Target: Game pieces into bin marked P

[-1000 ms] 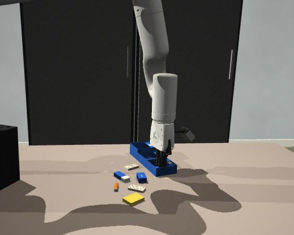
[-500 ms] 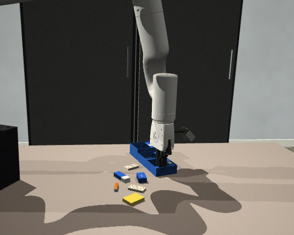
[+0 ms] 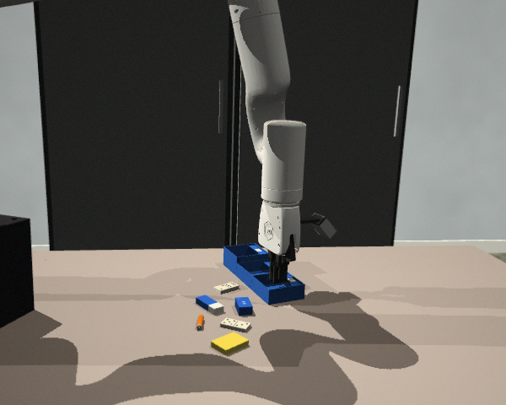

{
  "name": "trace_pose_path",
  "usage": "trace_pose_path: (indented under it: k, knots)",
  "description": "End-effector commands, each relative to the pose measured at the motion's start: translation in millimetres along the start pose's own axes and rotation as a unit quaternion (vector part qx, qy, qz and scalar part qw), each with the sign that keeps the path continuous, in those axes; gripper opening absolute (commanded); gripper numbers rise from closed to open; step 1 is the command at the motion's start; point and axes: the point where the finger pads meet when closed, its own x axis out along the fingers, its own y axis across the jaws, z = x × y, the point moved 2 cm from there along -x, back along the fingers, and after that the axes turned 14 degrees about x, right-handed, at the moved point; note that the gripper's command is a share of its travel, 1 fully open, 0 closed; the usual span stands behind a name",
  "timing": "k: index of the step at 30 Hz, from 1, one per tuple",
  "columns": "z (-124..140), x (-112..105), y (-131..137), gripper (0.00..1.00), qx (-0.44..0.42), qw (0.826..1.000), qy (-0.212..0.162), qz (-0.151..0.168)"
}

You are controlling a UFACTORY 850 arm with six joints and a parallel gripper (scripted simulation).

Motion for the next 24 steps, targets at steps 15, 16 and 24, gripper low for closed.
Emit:
trace_pose_path:
  k: [15,16,24]
  knots:
    - [-1.1,-38.1,-0.1,0.07,0.000,1.000,0.001,0.000]
    - [-1.1,-42.1,-0.1,0.07,0.000,1.000,0.001,0.000]
    - [-1.1,-48.2,-0.1,0.07,0.000,1.000,0.001,0.000]
